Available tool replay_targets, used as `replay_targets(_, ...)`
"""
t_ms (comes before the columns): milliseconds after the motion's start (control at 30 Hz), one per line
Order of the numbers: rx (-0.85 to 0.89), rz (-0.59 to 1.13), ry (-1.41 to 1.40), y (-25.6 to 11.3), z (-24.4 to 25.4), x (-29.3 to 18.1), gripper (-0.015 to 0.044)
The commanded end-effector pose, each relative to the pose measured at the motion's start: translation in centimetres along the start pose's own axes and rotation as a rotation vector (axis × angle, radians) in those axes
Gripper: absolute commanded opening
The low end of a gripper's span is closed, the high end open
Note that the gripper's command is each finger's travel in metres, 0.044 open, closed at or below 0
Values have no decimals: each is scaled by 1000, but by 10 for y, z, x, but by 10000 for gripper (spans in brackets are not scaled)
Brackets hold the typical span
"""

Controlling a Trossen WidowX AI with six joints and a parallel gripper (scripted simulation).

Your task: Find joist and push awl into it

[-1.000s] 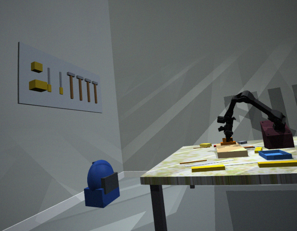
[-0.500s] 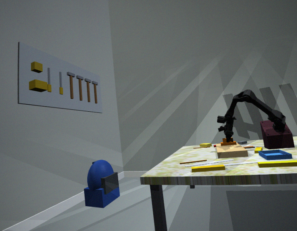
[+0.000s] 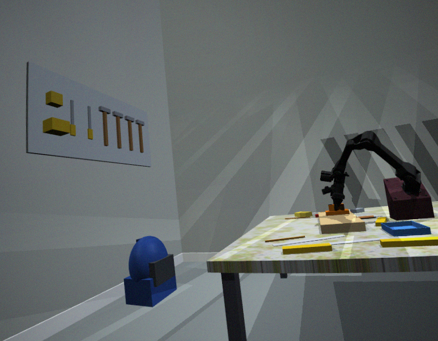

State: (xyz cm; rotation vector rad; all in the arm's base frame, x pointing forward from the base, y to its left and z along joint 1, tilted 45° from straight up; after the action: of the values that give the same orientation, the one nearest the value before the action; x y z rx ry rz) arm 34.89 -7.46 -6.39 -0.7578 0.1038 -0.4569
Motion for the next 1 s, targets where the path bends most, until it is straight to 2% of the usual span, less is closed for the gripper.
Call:
replay_targets(0, 11, 3, -10, 1, 12, -2, 0)
replay_targets(967, 13, 4, -9, 1, 59, -12, 0)
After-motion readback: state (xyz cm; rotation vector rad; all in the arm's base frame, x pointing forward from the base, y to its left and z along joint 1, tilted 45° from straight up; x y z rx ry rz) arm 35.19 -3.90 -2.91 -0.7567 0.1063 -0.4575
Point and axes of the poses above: the point midway between the two fingers, 35 mm back from their tips, its own y axis out along the fingers, its own z axis across the jaws, x = y × z, the point moved 2 cm from there along -y, back along the fingers, and after that the axes turned 12 degrees about y, right-handed, at the moved point
